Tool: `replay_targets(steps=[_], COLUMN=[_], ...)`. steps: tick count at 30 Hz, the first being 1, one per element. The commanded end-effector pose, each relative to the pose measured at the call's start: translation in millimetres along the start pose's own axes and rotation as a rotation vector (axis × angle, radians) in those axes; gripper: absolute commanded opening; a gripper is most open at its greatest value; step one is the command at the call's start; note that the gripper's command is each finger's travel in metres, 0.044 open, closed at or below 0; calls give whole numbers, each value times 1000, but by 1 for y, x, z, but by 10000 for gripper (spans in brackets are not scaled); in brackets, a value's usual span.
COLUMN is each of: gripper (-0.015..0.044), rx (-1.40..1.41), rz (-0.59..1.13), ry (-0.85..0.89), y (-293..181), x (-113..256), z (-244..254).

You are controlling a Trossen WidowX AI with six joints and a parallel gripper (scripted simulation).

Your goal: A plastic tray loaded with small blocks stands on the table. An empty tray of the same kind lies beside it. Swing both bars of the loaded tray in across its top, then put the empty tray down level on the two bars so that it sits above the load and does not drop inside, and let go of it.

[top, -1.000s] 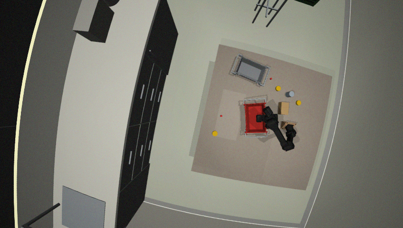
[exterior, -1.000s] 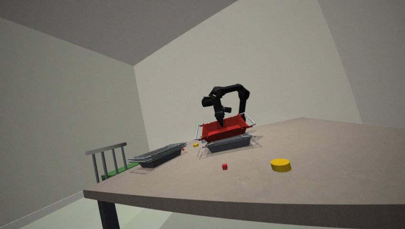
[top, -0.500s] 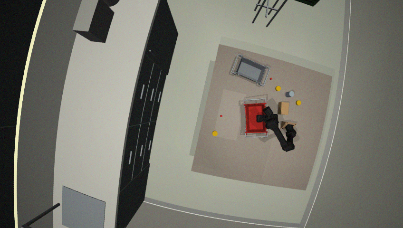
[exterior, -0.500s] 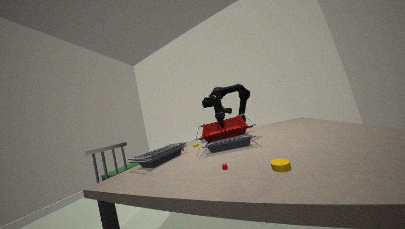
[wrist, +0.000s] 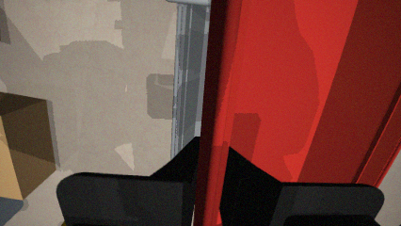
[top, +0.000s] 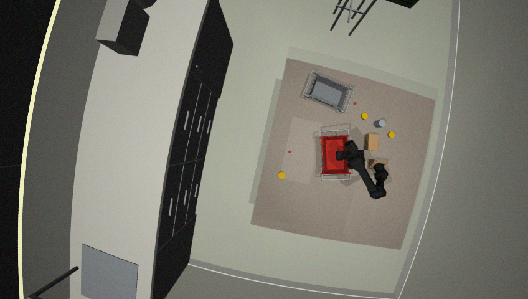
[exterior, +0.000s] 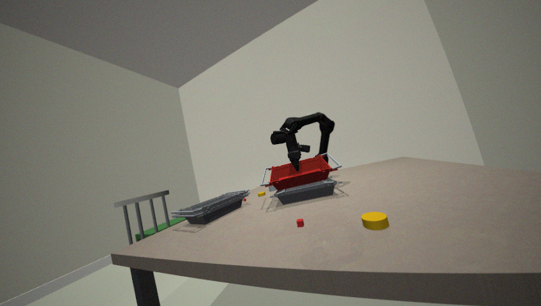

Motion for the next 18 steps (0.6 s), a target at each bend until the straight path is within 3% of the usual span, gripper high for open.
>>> replay_targets(steps=[1, 18], gripper=[0, 0], rx=[-20, -20], rz=[-11, -11], ry=[19, 19], y=[2, 2], x=[-7, -10], z=[5, 7])
Point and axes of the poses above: the point midway between the two fingers, 35 mm back from their tips, its own x axis back along the fingers, its own z axis across the jaws, y = z × x, the point moved 6 cm from there along x, back along the fingers, and after that the axes turned 5 degrees about -x, right-handed, at the moved point
